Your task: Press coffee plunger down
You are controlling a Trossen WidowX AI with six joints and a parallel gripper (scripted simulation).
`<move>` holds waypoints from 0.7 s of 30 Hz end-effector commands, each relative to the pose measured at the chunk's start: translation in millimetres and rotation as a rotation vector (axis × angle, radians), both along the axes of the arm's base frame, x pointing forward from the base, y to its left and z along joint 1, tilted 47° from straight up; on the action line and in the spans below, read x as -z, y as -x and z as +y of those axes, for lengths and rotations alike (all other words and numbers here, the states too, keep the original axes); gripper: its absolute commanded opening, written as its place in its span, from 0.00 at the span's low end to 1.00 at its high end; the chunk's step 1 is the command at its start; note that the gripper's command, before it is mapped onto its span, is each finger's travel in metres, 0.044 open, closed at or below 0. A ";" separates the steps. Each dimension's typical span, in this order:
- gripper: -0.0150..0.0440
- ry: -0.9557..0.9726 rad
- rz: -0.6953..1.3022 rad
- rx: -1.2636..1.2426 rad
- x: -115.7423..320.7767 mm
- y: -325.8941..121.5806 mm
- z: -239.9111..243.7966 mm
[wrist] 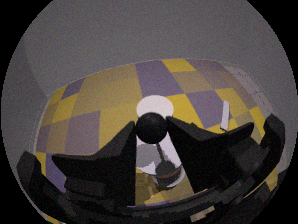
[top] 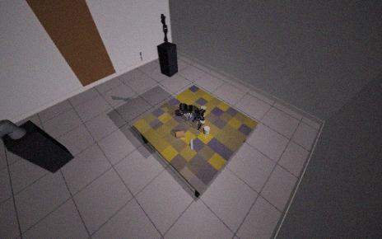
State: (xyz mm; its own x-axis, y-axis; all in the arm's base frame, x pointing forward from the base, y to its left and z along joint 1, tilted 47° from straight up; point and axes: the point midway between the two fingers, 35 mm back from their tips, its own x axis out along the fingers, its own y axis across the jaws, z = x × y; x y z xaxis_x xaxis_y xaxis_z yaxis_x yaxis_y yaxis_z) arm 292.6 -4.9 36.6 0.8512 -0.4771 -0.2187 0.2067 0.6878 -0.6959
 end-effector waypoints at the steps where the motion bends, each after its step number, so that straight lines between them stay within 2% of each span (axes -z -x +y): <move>1: 0.46 0.015 0.021 0.022 4.4 1.3 -5.2; 21: 0.46 0.015 0.021 0.022 5.4 -1.7 -4.1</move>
